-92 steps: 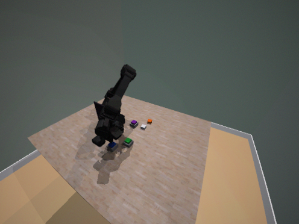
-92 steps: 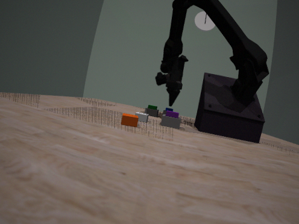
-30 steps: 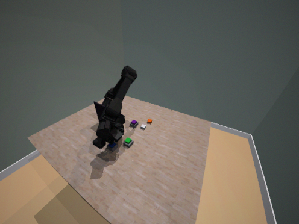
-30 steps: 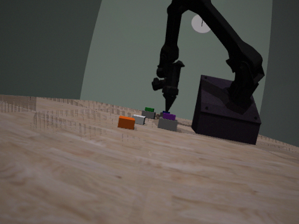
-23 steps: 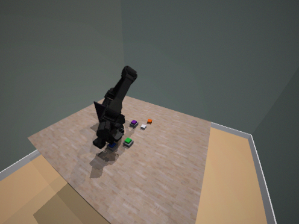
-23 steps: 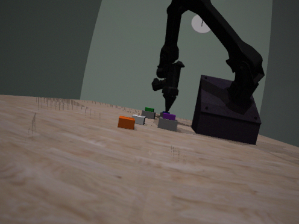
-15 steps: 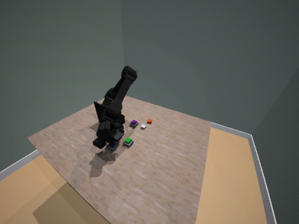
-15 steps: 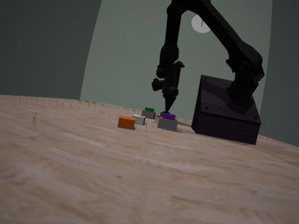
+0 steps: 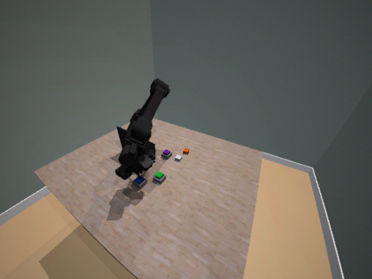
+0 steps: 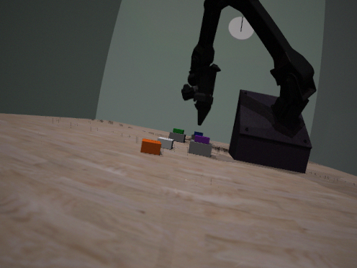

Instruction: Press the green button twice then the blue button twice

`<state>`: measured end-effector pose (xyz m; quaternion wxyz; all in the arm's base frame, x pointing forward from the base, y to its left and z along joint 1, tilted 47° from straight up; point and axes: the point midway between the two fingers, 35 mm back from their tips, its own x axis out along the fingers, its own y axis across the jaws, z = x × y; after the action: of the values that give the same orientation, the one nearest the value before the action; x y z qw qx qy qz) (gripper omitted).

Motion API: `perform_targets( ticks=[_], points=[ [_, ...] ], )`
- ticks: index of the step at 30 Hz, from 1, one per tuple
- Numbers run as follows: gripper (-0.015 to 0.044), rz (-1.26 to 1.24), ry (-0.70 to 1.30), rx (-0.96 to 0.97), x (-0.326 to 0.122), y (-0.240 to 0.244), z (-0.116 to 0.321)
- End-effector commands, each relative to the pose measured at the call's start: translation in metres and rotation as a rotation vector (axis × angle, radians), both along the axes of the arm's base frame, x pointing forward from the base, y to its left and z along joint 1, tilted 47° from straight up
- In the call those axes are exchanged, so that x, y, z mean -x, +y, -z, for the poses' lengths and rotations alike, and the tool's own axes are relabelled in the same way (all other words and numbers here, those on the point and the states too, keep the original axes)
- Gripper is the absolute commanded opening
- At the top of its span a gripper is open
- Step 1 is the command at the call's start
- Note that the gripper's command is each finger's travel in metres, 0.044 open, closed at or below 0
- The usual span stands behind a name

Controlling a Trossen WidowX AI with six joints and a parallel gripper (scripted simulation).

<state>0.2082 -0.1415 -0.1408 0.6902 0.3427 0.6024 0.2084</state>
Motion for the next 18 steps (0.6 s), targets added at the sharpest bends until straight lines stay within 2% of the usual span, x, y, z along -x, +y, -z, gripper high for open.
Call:
perform_targets(
  ticks=[1,10,18],
  points=[
    [0.0151,-0.001,0.009,0.034,-0.030,0.005,-0.042],
    [0.0387,0.012,0.013,0.066,-0.082,0.062,-0.152],
    [0.0400,0.011,-0.001,0.045,-0.084,0.135,-0.241]
  ],
)
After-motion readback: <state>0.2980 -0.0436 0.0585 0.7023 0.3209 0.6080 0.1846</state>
